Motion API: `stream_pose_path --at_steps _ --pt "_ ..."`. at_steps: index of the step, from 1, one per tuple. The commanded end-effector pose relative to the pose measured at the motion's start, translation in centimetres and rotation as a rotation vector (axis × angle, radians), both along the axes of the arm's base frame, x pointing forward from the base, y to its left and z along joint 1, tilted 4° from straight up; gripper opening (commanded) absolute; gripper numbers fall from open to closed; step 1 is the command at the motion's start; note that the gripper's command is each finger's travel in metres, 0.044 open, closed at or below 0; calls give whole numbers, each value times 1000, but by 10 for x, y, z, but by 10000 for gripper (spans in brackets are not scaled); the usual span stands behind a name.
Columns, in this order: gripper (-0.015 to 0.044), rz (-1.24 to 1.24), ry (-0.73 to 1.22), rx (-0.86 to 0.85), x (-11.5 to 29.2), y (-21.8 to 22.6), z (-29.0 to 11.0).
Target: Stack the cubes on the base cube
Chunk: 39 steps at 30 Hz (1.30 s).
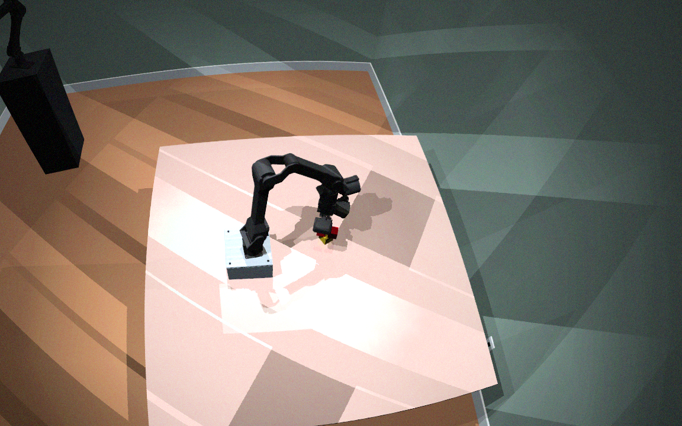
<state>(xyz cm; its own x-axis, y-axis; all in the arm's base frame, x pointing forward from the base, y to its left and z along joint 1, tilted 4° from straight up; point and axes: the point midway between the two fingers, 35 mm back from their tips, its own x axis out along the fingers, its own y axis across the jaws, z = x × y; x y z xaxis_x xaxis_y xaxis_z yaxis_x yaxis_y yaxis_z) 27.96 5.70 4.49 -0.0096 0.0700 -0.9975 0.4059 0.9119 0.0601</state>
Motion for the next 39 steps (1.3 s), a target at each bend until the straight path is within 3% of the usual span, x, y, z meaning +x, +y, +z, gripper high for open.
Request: stream_pose_path --at_steps 1,10,18,26,39 --pt "205 4 -10 1 2 0 8" --pt "205 4 -10 1 2 -1 17" --pt "400 -1 1 1 0 7 19" --pt "400 -1 2 10 -13 109 30" --pt "400 -1 2 10 -14 111 30"
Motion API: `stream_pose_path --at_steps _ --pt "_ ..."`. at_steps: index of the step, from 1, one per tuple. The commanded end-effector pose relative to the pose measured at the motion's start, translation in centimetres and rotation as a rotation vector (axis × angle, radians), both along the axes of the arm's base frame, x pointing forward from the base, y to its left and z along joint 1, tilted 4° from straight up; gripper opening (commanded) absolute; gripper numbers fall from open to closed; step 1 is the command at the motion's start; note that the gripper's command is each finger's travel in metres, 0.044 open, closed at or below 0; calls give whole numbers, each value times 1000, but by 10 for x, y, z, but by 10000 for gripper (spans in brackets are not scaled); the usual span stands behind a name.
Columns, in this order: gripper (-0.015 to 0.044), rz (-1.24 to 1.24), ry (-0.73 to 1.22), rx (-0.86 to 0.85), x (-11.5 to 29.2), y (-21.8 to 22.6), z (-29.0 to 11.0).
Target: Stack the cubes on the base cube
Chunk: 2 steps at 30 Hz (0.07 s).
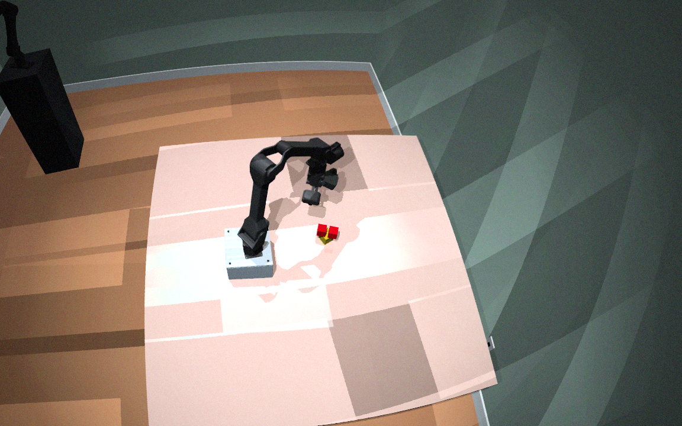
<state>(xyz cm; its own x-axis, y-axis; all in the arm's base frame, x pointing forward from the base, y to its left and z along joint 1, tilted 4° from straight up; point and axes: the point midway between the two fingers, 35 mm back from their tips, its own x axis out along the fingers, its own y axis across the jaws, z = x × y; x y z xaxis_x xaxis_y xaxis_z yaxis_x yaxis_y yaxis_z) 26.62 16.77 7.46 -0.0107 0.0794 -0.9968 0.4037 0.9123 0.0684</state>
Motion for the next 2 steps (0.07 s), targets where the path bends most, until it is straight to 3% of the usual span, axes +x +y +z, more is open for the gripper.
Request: stream_pose_path --at_steps 1,2 --pt "400 -4 1 1 0 0 0" --pt "400 -4 1 1 0 0 0"
